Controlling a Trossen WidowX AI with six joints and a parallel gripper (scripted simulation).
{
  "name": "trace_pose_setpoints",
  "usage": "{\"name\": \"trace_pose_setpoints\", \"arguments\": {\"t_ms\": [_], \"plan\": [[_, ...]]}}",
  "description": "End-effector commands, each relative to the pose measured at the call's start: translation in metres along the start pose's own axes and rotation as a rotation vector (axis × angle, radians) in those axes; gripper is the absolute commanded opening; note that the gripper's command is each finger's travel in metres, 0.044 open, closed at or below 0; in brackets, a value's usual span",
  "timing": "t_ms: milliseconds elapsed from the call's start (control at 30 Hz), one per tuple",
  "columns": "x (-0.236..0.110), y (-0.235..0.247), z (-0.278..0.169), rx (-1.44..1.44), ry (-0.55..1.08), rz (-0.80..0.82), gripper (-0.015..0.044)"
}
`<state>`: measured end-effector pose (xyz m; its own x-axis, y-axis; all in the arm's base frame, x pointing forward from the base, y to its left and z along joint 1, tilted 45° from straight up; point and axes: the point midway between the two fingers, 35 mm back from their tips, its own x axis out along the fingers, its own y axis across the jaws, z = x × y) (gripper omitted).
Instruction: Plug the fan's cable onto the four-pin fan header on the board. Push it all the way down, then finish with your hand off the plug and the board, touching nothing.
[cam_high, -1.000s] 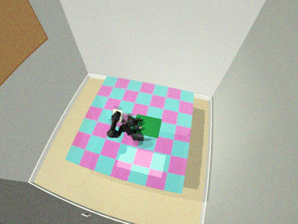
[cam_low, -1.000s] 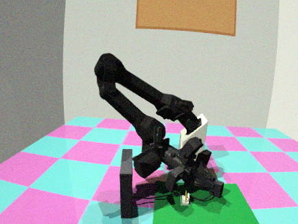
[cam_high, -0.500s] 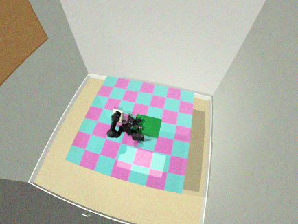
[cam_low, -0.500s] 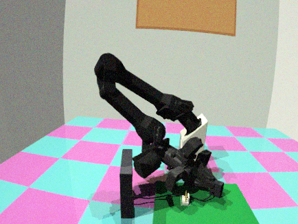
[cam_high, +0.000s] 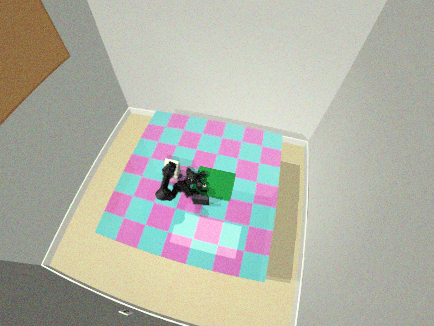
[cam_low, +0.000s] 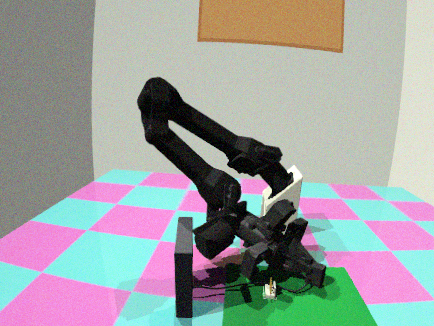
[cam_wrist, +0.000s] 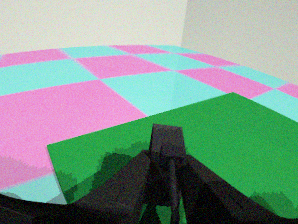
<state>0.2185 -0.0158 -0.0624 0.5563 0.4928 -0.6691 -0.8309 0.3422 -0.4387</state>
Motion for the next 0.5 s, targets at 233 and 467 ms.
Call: {"name": "trace_pose_setpoints", "arguments": {"t_ms": [233,467], "plan": [[0.0,0.0004,0.0001,0.003,0.0,0.001,0.0],[0.0,0.0,0.0,0.0,0.0,0.0,0.014]]}}
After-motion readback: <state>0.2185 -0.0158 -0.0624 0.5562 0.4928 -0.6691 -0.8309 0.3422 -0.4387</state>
